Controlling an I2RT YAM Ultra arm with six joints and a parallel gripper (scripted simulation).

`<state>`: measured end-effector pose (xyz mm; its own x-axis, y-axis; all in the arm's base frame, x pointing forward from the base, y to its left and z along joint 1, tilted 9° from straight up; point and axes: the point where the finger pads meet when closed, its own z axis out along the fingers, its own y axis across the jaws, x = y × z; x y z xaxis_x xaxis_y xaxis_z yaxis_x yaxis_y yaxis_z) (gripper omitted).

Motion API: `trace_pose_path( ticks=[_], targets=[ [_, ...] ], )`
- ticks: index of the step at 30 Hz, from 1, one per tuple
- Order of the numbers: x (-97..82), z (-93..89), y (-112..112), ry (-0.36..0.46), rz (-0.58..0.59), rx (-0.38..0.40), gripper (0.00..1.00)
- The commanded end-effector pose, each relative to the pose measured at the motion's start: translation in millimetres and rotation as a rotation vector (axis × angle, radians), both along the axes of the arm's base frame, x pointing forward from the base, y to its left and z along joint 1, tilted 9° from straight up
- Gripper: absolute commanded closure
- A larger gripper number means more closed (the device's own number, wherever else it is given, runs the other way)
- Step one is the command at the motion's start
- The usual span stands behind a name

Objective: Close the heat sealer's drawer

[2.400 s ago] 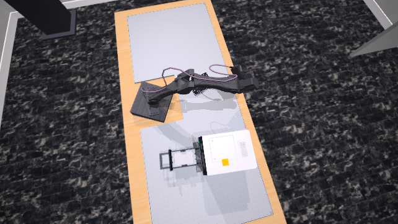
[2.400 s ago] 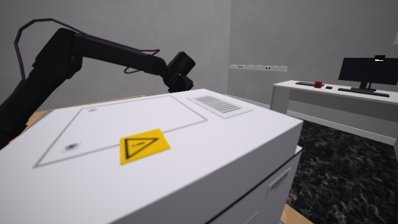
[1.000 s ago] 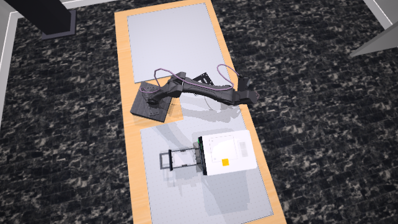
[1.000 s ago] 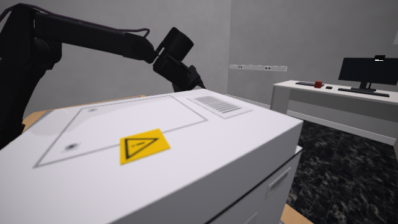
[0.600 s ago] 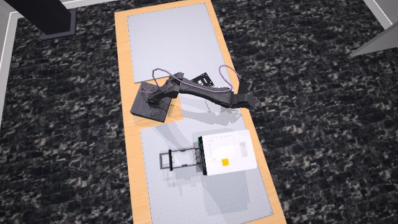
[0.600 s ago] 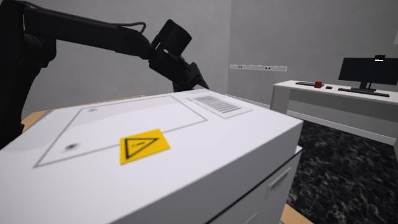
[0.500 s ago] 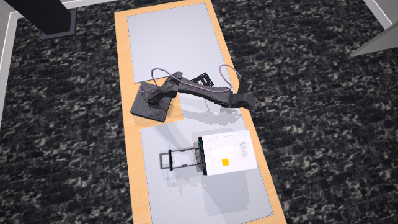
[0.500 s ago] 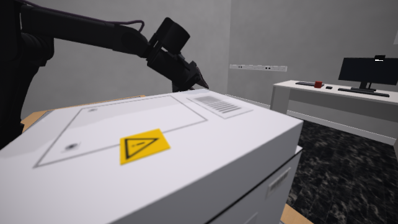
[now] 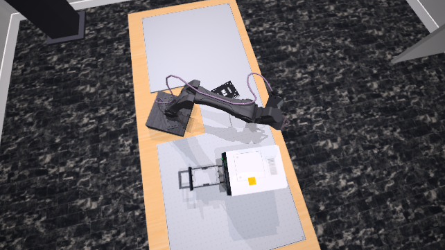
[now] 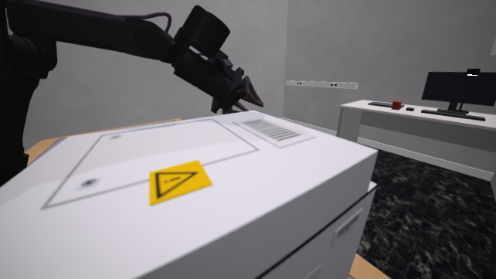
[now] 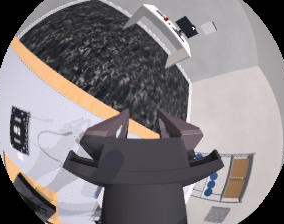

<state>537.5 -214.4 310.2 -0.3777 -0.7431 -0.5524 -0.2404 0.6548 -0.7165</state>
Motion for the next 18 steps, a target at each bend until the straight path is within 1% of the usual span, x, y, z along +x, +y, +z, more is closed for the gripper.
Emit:
trace_pose_path(
  ticks=[1, 3, 5, 6, 7, 9, 10, 11, 12, 13, 17, 18],
  targets=[
    [-16.9, 35.4, -16, -0.053, -0.034, 0.000, 0.55],
    [-19.9, 36.3, -21, -0.051, -0.034, 0.000, 0.55],
    [-19.9, 36.3, -21, -0.051, -0.034, 0.000, 0.55],
    [-21.3, 38.1, -22, -0.055, -0.073, 0.000, 0.55],
    [-22.2, 19.6, -19, -0.023, -0.095, 0.026, 0.55],
    [-24.8, 27.8, -26, -0.057, -0.159, 0.029, 0.55],
    [-27.3, 29.0, -29, -0.062, -0.186, 0.035, 0.55],
    [-34.7, 30.2, -42, -0.062, -0.206, 0.034, 0.55],
    [-38.1, 28.7, -44, -0.051, -0.206, 0.039, 0.55],
    [-40.7, 46.6, -47, -0.077, -0.205, 0.026, 0.55],
    [-47.7, 50.7, -54, -0.079, -0.189, 0.032, 0.55],
    [-51.6, 51.6, -59, -0.084, -0.237, 0.032, 0.55]
  ],
)
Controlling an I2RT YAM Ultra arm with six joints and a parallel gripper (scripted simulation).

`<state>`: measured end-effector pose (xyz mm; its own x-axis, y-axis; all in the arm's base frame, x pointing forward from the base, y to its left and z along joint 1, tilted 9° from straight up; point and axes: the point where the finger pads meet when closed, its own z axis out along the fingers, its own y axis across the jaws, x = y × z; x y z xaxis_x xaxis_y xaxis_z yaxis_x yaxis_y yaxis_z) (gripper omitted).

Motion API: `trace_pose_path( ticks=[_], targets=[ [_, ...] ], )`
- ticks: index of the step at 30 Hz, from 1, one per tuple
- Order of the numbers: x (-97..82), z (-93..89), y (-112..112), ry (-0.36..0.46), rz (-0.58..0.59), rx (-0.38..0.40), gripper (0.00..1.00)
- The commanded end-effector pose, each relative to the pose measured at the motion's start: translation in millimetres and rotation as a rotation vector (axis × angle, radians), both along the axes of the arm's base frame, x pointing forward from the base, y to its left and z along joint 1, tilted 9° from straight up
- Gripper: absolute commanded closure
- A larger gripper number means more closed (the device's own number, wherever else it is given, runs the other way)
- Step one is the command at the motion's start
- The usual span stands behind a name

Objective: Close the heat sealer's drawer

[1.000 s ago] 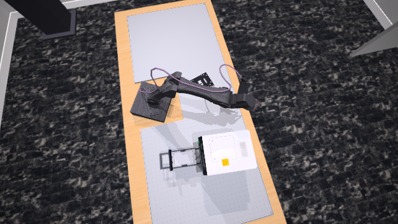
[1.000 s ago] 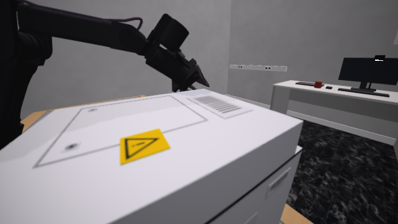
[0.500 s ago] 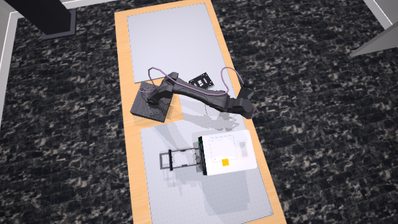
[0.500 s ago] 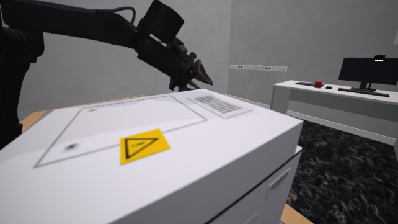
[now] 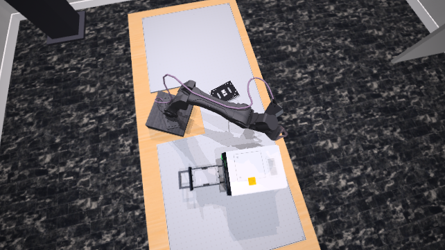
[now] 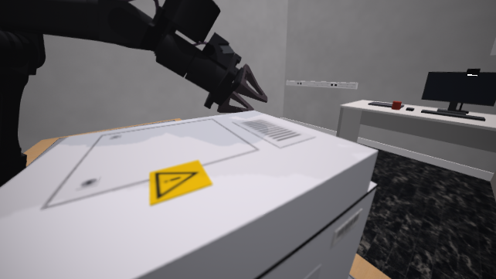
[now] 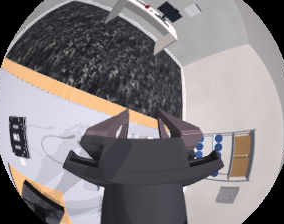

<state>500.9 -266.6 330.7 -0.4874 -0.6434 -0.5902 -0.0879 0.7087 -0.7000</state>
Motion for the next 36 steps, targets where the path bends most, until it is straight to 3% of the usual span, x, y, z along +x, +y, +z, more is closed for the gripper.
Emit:
trace_pose_path(
  ticks=[1, 4, 8, 9, 10, 13, 15, 16, 19, 21, 23, 26, 28, 29, 32, 34, 36],
  targets=[
    [-18.5, 12.3, -9, -0.019, -0.083, 0.025, 0.55],
    [-14.2, 19.5, -5, -0.049, -0.097, 0.018, 0.55],
    [-32.1, 18.2, -23, -0.041, -0.175, 0.043, 0.55],
    [-34.3, 35.6, -25, -0.071, -0.174, 0.026, 0.55],
    [-36.9, 40.6, -28, -0.078, -0.173, 0.022, 0.55],
    [-41.8, 43.4, -31, -0.080, -0.158, 0.026, 0.55],
    [-49.6, 25.6, -39, -0.059, -0.238, 0.054, 0.55],
    [-45.3, 31.3, -33, -0.085, -0.249, 0.051, 0.55],
    [-58.4, 36.3, -48, -0.109, -0.323, 0.059, 0.55],
    [-58.4, 36.3, -48, -0.109, -0.323, 0.059, 0.55],
    [-67.3, 51.4, -53, -0.121, -0.327, 0.052, 0.55],
    [-74.5, 56.1, -57, -0.125, -0.311, 0.056, 0.55],
    [-80.2, 55.5, -63, -0.129, -0.358, 0.057, 0.55],
    [-83.3, 38.3, -65, -0.105, -0.392, 0.081, 0.55],
    [-92.3, 41.3, -72, -0.110, -0.408, 0.083, 0.55],
    [-96.0, 58.7, -75, -0.144, -0.465, 0.072, 0.55],
    [-99.1, 62.1, -77, -0.152, -0.508, 0.073, 0.55]
  ],
)
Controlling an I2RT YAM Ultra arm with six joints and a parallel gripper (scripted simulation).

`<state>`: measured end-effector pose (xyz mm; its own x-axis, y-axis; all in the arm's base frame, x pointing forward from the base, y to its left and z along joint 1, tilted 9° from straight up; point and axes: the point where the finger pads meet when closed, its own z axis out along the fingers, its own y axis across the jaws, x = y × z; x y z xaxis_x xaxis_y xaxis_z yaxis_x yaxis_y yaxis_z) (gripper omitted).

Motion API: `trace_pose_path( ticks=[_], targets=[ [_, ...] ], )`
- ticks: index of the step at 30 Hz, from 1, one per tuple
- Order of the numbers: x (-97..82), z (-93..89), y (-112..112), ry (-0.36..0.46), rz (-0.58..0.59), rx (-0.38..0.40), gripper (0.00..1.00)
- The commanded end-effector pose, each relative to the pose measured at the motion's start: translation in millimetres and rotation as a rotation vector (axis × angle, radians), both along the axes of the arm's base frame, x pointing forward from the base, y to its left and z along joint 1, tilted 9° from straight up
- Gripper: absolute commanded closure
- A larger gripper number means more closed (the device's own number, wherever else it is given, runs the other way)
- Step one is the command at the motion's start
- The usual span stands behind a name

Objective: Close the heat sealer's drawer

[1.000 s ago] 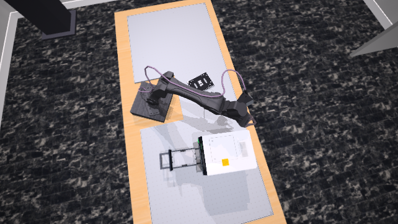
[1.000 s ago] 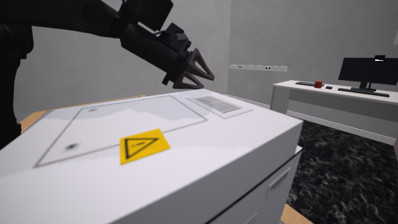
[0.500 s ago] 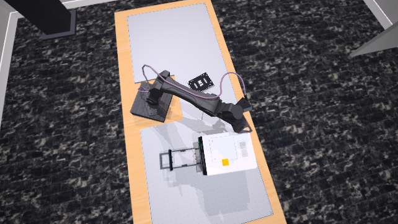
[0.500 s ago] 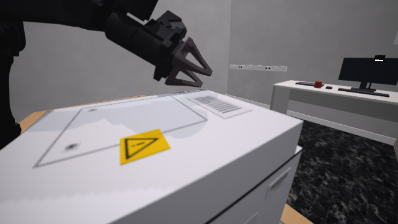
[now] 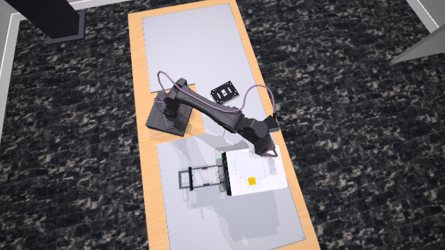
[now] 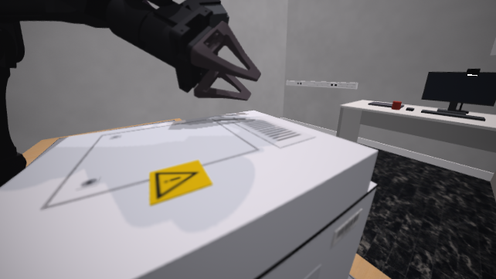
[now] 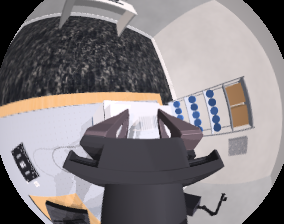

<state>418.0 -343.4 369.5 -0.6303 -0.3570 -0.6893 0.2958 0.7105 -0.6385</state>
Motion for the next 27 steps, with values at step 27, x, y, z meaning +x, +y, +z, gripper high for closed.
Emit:
trace_pose_path(
  ticks=[27],
  targets=[
    [-91.4, 24.7, -62, -0.033, -0.280, 0.028, 0.55]
  ],
)
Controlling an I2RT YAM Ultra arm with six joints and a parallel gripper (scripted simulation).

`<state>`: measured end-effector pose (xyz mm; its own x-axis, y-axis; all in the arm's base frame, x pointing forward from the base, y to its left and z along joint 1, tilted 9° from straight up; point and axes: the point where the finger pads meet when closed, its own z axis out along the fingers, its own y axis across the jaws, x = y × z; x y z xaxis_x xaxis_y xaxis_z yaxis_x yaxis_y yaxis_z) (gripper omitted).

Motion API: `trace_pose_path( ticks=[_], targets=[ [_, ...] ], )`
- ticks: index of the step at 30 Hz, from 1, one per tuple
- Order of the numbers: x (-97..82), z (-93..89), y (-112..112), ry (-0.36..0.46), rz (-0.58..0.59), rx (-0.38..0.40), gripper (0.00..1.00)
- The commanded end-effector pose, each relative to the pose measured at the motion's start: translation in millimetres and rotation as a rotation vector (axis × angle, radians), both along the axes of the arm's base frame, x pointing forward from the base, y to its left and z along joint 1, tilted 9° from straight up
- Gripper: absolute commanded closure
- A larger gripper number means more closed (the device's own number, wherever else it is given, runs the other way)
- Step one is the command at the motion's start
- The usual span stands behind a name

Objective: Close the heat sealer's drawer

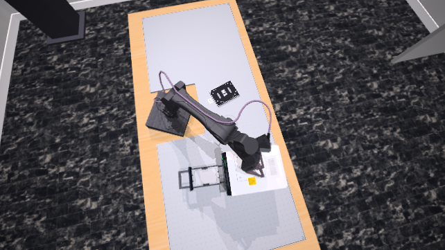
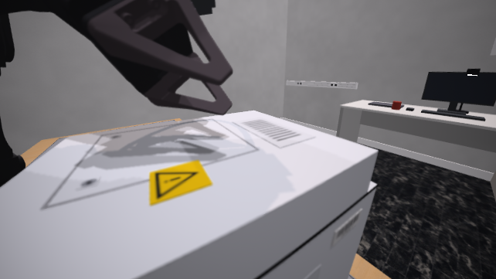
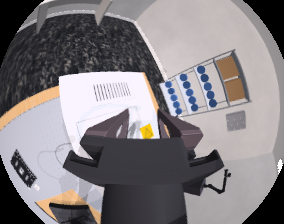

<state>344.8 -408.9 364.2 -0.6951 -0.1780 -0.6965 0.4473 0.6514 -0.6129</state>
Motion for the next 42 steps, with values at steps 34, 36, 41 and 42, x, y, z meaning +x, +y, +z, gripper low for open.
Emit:
trace_pose_path(
  ticks=[34, 36, 41, 42],
  targets=[
    [-119.2, 15.1, -51, -0.026, -0.310, 0.058, 0.55],
    [-126.6, -5.2, -53, 0.012, -0.305, 0.085, 0.55],
    [-137.3, -5.9, -66, 0.003, -0.409, 0.107, 0.55],
    [-137.3, -5.9, -66, 0.003, -0.409, 0.107, 0.55]
  ],
)
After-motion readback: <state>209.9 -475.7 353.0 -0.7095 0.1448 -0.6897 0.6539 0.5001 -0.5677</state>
